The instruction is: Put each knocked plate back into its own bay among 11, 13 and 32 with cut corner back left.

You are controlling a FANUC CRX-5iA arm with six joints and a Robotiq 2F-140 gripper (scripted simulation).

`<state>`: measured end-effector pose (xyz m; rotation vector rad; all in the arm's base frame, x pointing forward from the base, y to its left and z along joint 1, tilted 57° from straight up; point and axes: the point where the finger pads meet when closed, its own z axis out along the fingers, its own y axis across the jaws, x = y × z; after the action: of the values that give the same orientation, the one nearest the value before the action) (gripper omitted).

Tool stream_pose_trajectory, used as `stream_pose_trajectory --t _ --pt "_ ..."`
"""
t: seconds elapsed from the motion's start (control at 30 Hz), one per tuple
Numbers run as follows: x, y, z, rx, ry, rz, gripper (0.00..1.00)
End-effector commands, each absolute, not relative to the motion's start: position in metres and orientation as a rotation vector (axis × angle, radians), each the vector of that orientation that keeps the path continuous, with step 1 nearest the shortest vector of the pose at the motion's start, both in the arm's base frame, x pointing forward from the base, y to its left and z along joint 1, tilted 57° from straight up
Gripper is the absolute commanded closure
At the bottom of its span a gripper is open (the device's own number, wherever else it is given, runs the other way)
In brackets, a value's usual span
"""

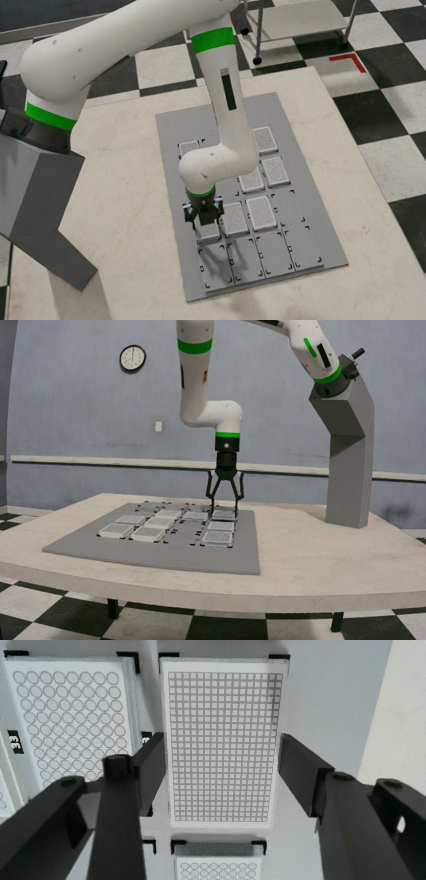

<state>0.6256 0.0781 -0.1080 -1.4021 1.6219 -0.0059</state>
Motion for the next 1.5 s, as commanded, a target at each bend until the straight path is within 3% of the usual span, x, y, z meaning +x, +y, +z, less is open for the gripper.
stream_pose_trajectory --t 0.0,1.47 --pt "0.6265 0.0779 -0.1083 -1.402 1.622 -0.007 0.9" --pt "0.6305 0.0813 -0.1118 -1.402 1.622 -0.007 0.9"
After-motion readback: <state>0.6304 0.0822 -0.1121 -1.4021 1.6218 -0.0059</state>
